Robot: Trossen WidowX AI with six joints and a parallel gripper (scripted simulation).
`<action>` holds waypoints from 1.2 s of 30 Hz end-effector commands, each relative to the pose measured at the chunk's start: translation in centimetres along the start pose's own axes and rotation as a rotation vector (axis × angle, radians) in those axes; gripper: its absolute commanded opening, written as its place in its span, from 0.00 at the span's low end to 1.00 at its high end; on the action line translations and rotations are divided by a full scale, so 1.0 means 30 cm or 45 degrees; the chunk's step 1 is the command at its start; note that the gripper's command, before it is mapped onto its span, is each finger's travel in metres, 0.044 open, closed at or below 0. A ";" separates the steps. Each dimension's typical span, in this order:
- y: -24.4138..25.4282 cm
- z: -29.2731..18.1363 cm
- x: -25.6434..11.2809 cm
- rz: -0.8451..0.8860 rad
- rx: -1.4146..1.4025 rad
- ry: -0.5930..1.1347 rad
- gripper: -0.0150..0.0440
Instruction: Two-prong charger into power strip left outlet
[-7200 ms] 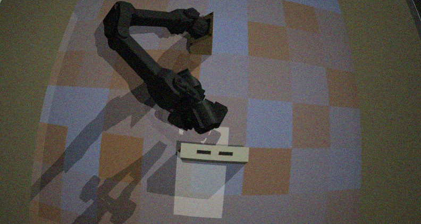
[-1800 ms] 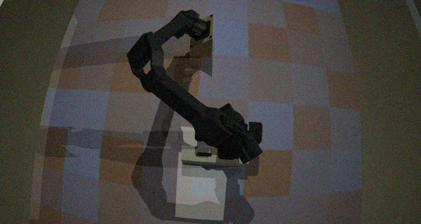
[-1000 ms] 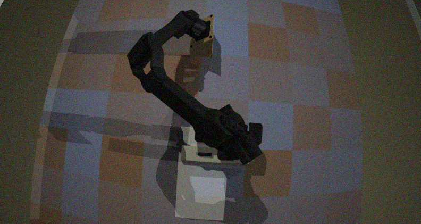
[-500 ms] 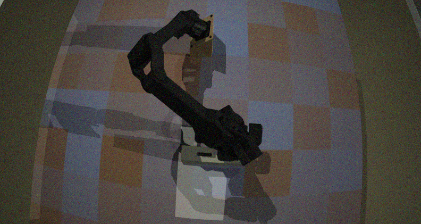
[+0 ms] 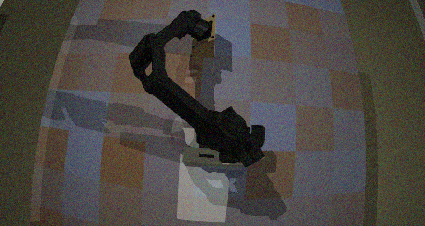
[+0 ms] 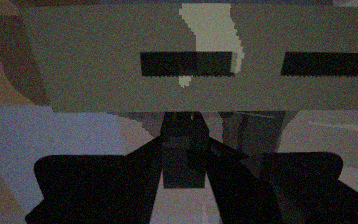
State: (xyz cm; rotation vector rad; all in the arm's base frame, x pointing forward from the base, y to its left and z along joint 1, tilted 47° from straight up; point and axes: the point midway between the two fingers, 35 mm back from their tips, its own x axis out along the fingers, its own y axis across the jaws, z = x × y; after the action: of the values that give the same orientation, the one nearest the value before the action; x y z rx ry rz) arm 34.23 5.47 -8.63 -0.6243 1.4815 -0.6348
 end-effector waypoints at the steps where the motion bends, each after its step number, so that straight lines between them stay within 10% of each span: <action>1: 0.000 0.009 -0.003 -0.001 -0.003 -0.005 0.25; 36: 0.000 0.035 -0.005 -0.001 -0.003 -0.005 0.25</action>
State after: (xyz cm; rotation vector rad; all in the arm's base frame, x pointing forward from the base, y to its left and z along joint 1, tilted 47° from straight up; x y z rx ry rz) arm 35.00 5.48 -8.57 -0.6264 1.4836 -0.6356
